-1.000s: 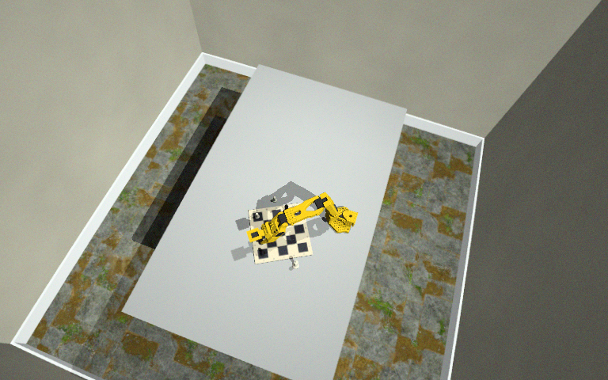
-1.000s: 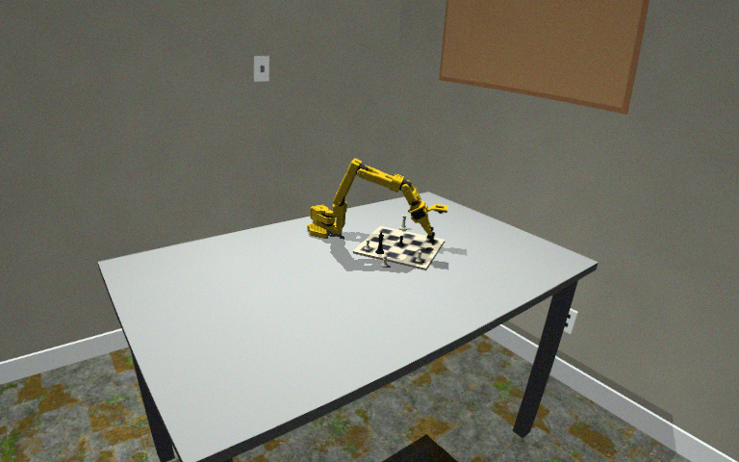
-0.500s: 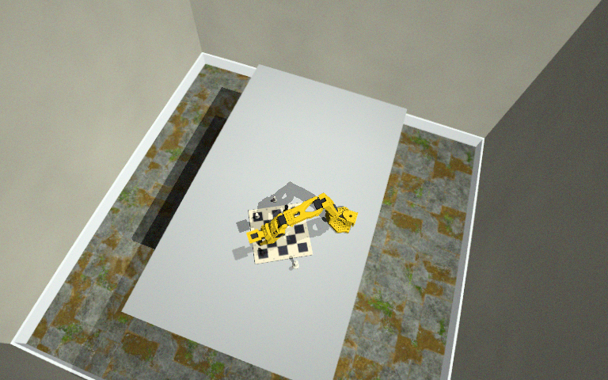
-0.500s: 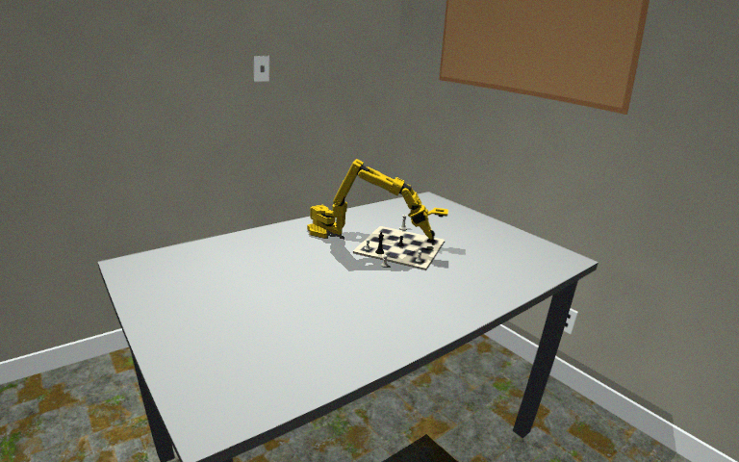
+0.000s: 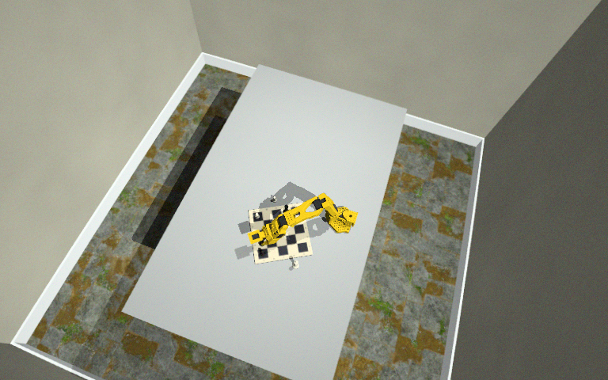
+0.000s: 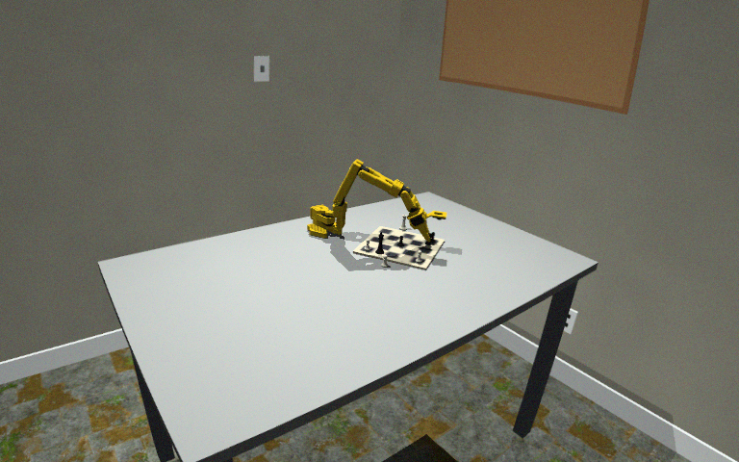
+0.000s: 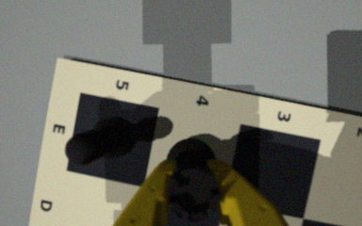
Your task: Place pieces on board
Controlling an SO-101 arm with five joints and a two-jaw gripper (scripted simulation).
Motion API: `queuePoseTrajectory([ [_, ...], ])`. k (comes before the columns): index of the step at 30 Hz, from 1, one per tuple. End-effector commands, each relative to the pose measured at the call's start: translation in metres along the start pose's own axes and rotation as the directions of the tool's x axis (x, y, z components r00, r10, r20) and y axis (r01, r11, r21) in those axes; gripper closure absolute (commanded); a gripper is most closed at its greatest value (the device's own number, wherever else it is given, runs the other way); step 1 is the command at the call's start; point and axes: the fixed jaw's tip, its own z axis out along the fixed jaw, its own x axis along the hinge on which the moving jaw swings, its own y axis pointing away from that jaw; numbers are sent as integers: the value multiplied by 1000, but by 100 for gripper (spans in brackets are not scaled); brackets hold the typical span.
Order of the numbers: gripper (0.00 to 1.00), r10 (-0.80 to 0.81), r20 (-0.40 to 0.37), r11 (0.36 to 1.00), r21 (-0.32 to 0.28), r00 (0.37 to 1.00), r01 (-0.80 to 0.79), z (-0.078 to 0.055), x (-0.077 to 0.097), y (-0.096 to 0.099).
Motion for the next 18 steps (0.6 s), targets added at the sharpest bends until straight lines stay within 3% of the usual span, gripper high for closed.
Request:
queuePoseTrajectory([
  [1,100,0,-3,1000,-2,1000,0,2,3,1],
  [18,100,1,-3,1000,-2,1000,-1,0,0,0],
])
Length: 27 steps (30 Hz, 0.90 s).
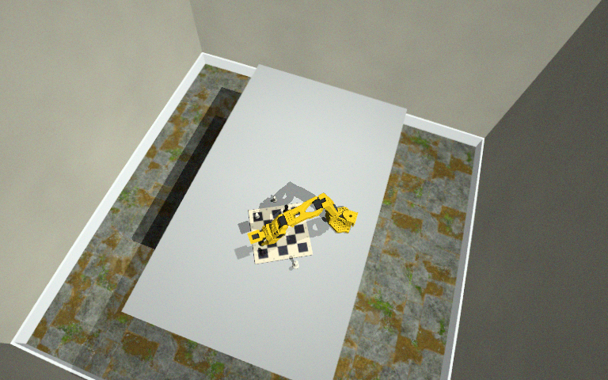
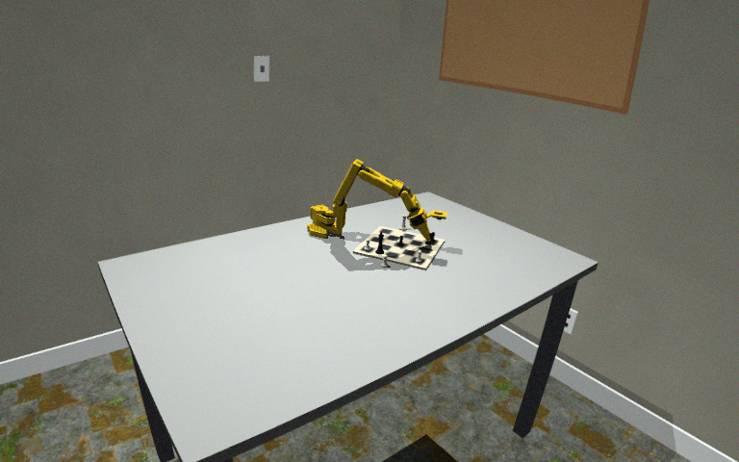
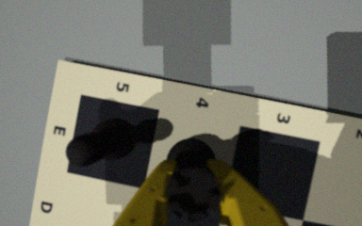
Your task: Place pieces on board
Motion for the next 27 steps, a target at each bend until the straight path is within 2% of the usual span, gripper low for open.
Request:
queuePoseTrajectory([
  [1,100,1,-9,1000,-2,1000,-1,-1,1,0],
  [27,100,3,-9,1000,-1,1000,-3,-1,0,0],
])
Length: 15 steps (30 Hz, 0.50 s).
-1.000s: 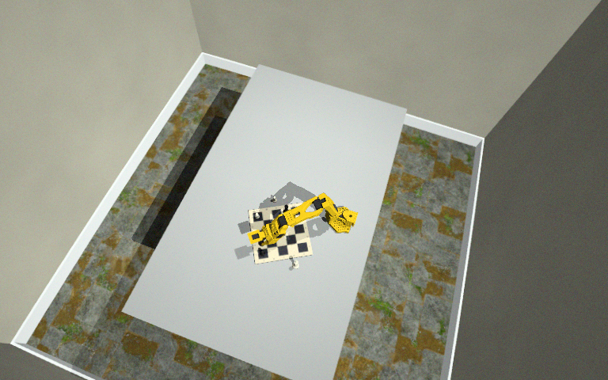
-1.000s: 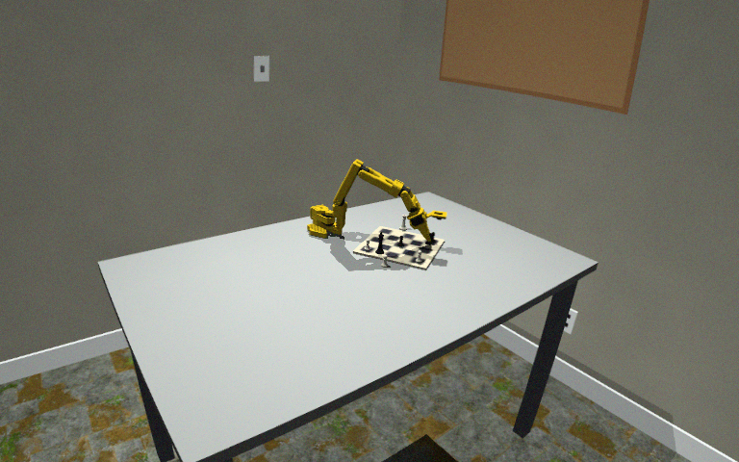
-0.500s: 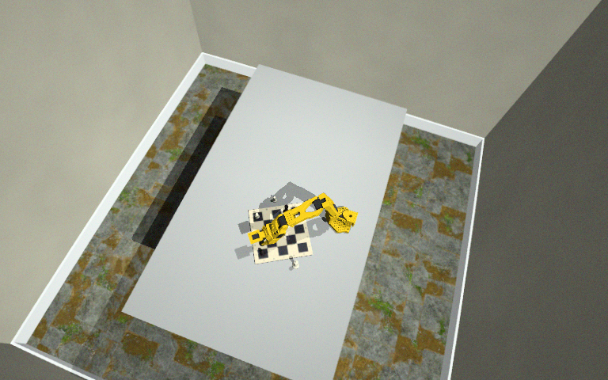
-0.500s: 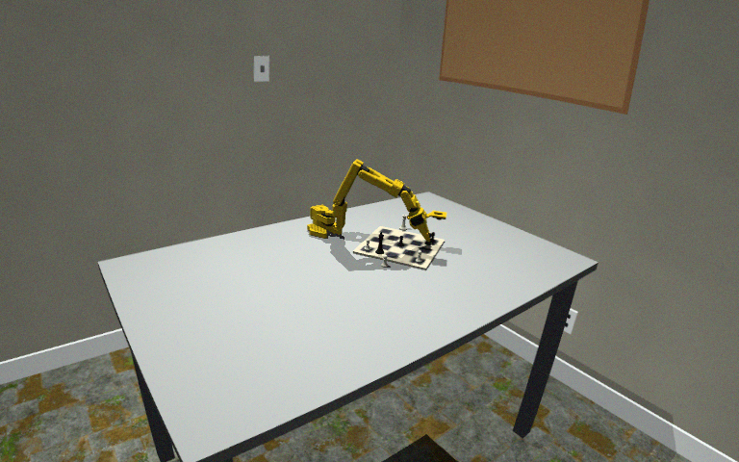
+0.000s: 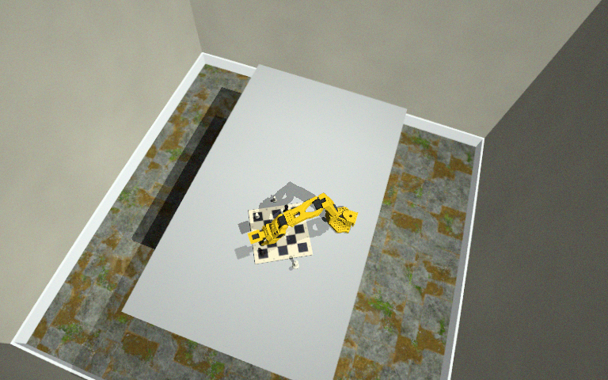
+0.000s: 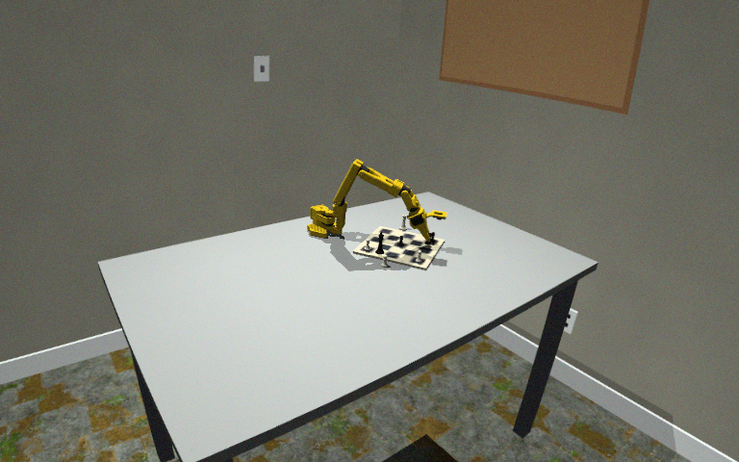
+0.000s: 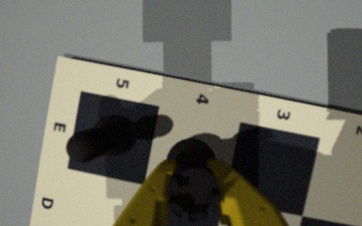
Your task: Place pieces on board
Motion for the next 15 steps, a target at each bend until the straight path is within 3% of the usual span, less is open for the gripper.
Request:
queuePoseTrajectory([
  [1,100,3,5,1000,-1,1000,-3,0,-1,0],
  [15,100,3,5,1000,-1,1000,-3,5,2,0],
])
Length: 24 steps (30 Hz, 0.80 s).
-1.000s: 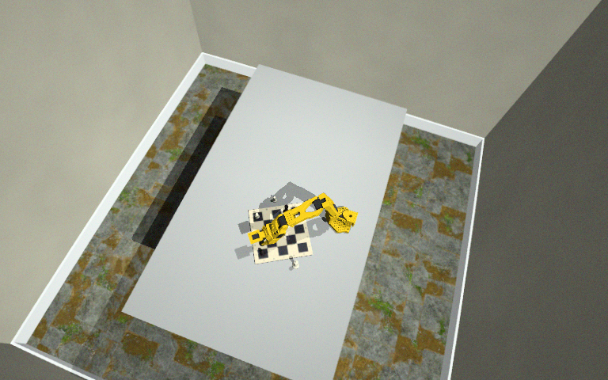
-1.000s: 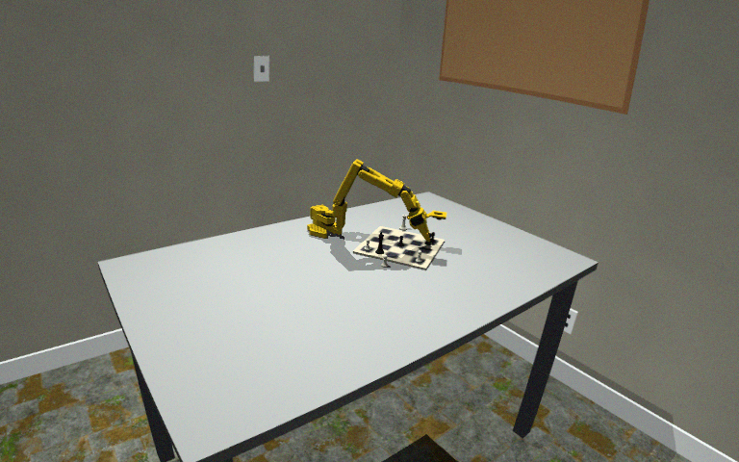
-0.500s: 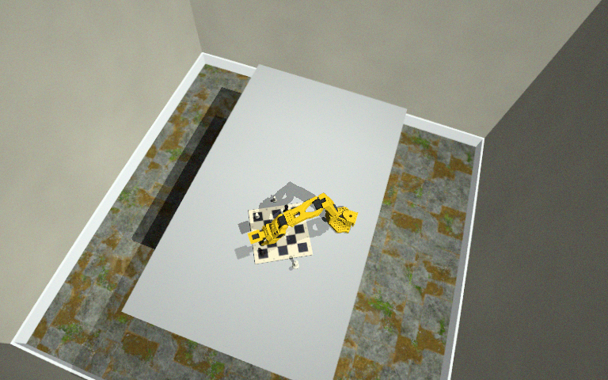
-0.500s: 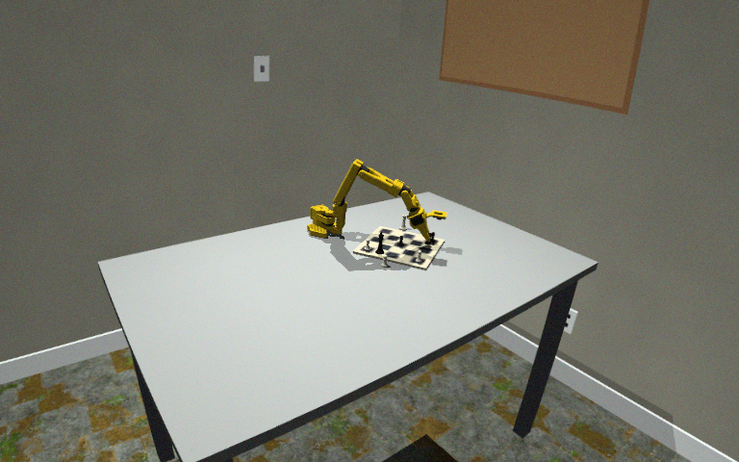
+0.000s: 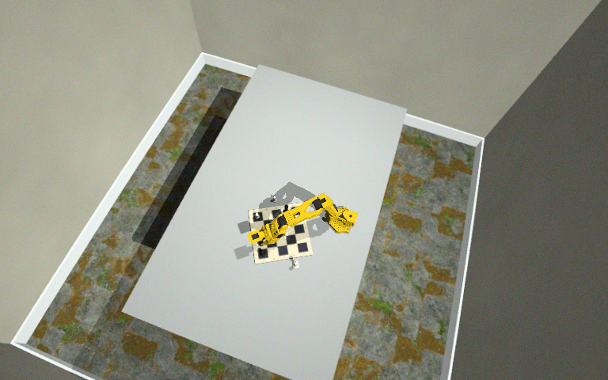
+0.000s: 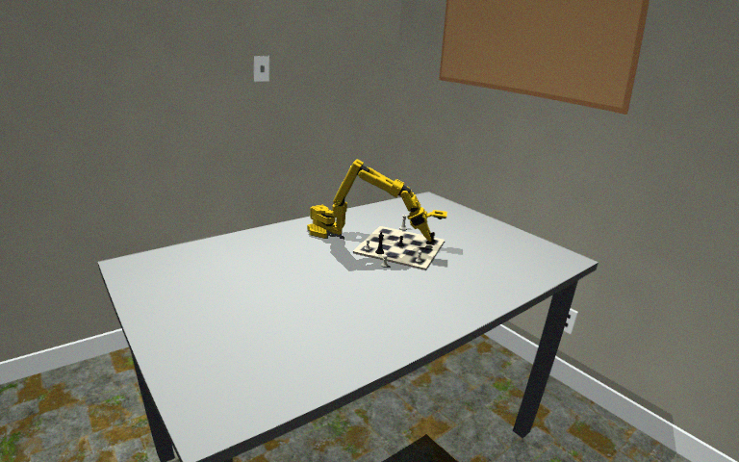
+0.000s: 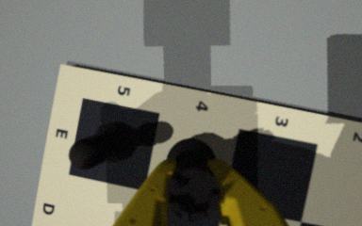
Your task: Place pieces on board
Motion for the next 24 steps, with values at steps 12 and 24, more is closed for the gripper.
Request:
queuePoseTrajectory([
  [12,100,4,-15,1000,0,1000,-4,9,9,0],
  [24,100,5,-16,1000,1,1000,-5,9,10,-1],
])
